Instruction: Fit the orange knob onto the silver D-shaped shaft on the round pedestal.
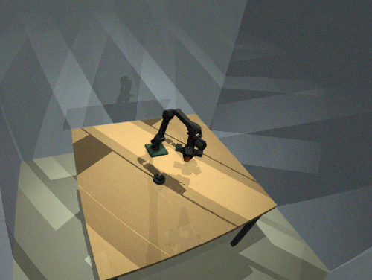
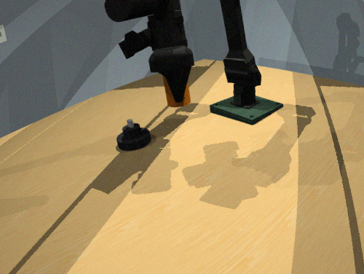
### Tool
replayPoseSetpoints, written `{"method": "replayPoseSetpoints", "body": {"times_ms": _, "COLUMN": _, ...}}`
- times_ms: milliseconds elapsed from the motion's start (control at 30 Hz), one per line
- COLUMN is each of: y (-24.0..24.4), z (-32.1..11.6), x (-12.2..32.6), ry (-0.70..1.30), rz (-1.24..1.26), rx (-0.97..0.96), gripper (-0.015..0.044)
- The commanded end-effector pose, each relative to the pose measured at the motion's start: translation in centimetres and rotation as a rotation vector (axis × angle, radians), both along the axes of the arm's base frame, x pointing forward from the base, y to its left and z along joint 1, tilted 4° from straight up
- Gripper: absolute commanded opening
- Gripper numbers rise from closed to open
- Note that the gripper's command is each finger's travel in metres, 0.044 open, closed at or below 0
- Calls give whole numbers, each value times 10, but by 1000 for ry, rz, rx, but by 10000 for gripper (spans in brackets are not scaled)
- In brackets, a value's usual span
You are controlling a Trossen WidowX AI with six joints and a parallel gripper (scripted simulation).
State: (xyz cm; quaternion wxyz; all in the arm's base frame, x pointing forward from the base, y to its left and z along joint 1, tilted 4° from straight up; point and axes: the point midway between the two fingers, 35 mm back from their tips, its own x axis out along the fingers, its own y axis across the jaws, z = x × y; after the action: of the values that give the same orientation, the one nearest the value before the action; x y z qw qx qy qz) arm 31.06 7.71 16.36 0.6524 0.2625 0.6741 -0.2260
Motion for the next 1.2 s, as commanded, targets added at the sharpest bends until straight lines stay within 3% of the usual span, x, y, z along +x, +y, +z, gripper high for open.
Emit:
{"method": "replayPoseSetpoints", "body": {"times_ms": 0, "y": -13, "z": -2, "x": 4, "ry": -1, "rz": -2, "rx": -2, "gripper": 0}}
{"method": "replayPoseSetpoints", "body": {"times_ms": 1167, "y": -119, "z": -35, "x": 13, "ry": -5, "rz": -14, "rx": -9, "gripper": 0}}
